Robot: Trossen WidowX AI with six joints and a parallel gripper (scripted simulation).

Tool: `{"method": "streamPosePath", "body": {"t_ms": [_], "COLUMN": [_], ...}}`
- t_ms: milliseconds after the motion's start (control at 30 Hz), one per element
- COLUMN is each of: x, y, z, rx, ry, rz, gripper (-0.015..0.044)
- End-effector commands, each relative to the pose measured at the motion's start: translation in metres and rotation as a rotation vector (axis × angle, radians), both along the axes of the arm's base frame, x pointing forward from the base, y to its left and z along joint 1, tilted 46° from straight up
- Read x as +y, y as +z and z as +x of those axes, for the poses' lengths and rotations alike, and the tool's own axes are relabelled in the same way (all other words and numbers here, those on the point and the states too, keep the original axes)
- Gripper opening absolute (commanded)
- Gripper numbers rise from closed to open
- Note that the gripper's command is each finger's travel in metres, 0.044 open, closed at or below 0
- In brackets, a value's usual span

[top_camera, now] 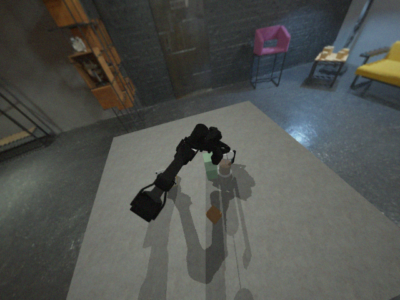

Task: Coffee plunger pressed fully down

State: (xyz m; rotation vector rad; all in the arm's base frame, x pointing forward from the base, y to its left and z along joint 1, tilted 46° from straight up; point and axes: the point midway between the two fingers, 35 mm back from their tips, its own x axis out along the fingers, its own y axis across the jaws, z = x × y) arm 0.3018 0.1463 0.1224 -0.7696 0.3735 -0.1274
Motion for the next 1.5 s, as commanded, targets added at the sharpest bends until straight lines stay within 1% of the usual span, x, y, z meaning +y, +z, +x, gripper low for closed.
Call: {"method": "streamPosePath", "body": {"t_ms": [0,833,1233,1367,1467], "x": [-0.004,0.0,0.0,0.001,0.012], "y": [-0.004,-0.002,-0.002,-0.001,0.007], "z": [0.001,0.0,0.0,0.0,-0.003], "rx": [0.011,0.004,0.004,0.005,0.014], "ry": [-0.012,-0.002,-0.002,-0.003,-0.007], "rz": [-0.023,-0.007,-0.007,-0.007,-0.006], "gripper": [0.013,0.013,0.044,0.044,0.044]}}
